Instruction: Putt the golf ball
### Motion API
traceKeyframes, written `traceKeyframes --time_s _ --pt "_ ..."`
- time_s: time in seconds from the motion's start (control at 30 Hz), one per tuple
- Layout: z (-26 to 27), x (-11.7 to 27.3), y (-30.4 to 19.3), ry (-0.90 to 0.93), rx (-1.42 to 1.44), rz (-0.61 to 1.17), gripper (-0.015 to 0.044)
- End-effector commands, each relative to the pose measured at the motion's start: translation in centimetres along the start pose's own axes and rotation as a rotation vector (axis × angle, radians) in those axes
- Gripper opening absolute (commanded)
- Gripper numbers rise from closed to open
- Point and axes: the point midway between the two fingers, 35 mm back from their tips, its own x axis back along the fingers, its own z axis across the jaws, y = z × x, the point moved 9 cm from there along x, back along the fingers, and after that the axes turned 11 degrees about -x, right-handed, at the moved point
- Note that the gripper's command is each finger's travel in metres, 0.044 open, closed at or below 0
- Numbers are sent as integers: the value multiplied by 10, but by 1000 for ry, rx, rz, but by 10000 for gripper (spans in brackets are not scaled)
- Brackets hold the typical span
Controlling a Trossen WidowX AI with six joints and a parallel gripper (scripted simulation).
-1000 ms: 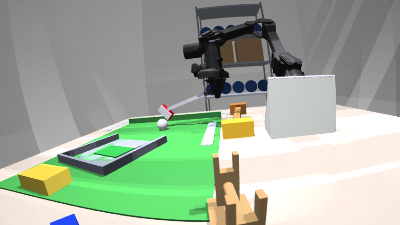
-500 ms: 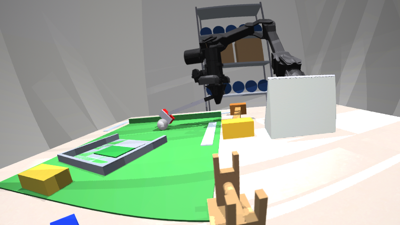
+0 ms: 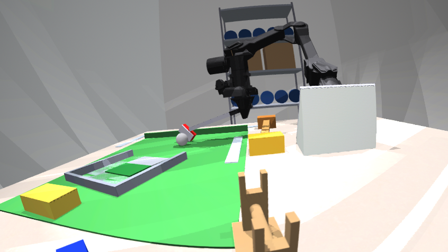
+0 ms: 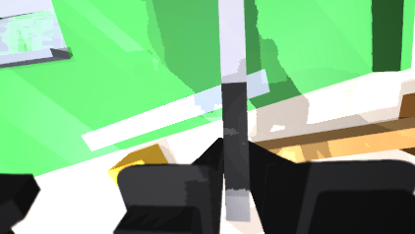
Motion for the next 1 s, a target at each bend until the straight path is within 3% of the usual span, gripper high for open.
traceKeyframes --time_s 0.0,0.23,0.7,0.97 --pt "-4 0 2 2 -1 -4 0" --pt "-29 -2 6 0 3 -11 0" --pt "-24 -3 5 2 12 -4 0" --pt "67 -3 -6 15 6 -2 0"
